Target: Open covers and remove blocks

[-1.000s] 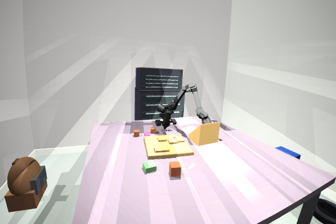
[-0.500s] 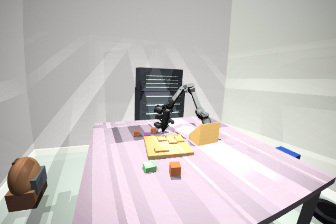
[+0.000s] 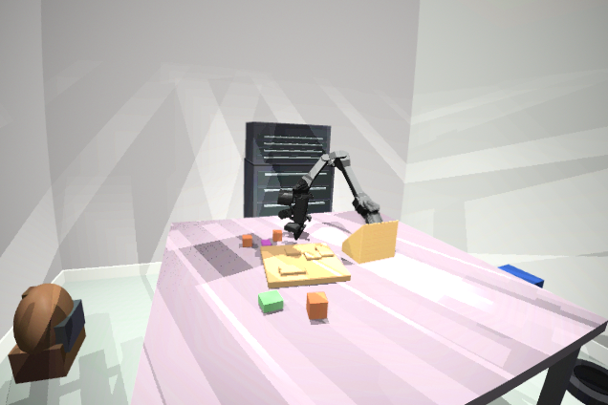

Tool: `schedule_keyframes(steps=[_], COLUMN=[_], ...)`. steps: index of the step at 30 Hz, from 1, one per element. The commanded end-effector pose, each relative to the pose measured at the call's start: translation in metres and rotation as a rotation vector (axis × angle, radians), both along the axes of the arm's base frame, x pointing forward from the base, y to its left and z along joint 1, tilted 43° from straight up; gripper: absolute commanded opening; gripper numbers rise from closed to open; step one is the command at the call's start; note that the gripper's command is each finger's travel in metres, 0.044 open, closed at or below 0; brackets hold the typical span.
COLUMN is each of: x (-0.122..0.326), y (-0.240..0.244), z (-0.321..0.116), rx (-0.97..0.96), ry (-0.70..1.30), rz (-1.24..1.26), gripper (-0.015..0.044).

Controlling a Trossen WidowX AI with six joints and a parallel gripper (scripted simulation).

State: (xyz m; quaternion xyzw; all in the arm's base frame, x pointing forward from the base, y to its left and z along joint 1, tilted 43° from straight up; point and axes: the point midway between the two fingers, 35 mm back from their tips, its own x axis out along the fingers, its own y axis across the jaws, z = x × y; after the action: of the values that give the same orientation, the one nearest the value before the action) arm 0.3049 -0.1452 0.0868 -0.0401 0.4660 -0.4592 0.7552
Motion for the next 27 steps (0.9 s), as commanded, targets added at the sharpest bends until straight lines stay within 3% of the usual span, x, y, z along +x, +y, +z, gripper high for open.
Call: schedule_keyframes(steps=[1,14,27], x=[0.001,-0.007,-0.008], y=[0.016,0.081,0.084], z=[-0.006,-0.024,-0.025], rx=[0.014,0.021,0.020], ry=[0.087,0.449,0.467], rz=[0.070,0.356,0.370], gripper=[0.0000,0.0000,0.0000])
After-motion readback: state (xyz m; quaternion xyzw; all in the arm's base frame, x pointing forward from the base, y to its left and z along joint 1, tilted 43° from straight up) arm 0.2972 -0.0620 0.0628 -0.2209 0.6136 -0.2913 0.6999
